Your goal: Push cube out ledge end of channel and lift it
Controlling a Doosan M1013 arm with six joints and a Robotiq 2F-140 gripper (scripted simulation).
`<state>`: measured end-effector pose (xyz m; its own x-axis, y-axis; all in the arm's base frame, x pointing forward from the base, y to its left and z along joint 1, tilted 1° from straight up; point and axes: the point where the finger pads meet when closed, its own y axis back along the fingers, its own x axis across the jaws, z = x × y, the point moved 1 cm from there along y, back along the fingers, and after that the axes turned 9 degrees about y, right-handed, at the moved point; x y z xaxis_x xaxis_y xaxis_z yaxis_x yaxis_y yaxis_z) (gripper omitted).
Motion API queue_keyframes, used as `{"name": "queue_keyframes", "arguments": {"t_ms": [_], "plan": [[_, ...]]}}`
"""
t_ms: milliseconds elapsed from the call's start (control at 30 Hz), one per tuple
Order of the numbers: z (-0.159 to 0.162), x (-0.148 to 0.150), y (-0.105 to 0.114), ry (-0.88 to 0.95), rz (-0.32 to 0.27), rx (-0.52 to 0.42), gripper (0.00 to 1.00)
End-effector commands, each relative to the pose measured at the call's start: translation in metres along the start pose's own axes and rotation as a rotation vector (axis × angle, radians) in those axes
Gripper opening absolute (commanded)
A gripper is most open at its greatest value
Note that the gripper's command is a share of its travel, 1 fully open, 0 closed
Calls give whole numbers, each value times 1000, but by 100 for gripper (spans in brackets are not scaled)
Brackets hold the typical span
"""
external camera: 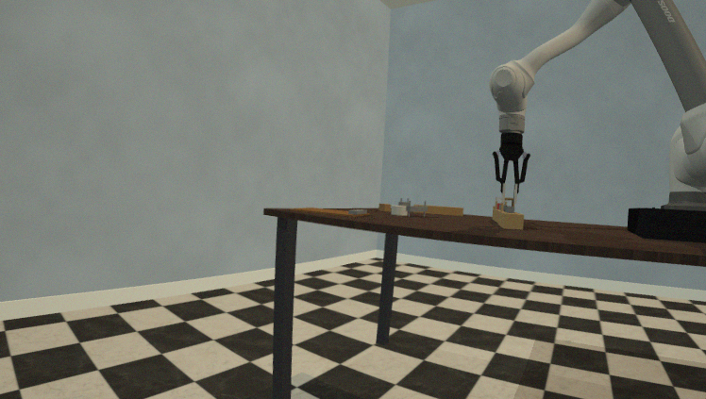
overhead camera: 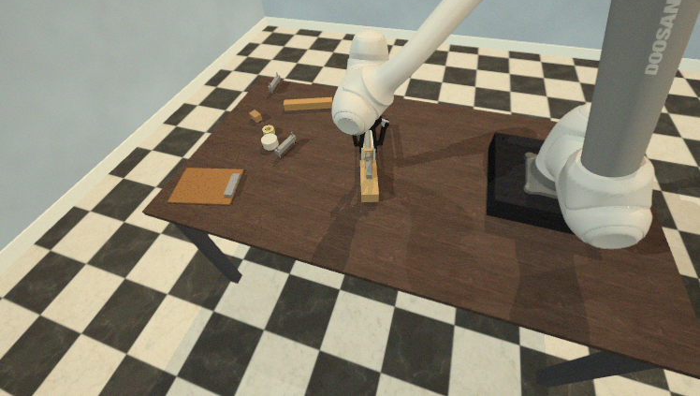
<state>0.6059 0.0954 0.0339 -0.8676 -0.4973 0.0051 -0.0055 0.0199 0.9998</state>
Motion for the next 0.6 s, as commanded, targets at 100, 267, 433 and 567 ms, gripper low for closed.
{"name": "queue_keyframes", "arguments": {"t_ms": [100,267,433,567], "plan": [[0,0,44,0,0,0,23],[0,0,44,0,0,0,23],[0,0,44,0,0,0,23],[0,0,44,0,0,0,23]]}}
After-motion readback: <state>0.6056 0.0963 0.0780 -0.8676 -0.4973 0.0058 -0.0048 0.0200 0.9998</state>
